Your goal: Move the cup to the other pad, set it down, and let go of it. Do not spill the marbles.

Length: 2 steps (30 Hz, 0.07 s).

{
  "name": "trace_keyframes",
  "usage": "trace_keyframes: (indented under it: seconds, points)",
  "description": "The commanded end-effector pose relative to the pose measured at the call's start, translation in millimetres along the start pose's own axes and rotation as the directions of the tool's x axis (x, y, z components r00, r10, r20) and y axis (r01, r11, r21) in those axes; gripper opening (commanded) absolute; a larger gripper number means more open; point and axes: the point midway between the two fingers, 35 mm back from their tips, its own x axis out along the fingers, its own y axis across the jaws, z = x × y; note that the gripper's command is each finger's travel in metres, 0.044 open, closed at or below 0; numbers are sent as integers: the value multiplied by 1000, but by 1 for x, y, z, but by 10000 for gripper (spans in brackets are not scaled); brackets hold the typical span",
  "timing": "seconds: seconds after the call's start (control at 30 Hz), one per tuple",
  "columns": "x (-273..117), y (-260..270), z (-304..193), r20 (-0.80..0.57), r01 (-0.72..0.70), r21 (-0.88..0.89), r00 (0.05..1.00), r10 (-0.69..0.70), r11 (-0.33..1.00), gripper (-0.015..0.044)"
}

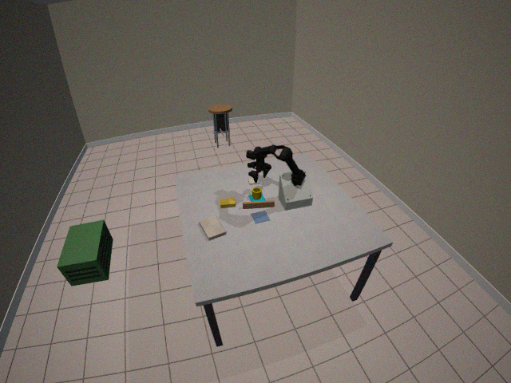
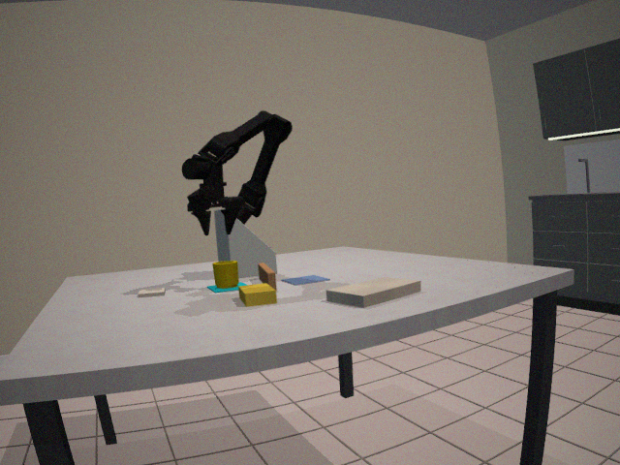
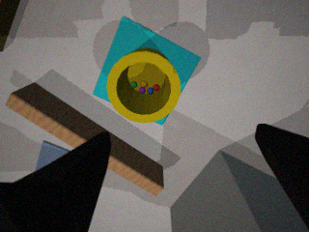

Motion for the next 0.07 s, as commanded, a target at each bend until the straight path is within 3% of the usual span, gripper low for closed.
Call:
trace_keyframes:
  seconds: [0.0,0.03]
  points:
    - [0,0,0,1,-1,2,1000,1,1000,440]
    - [0,0,0,1,-1,2,1000,1,1000,440]
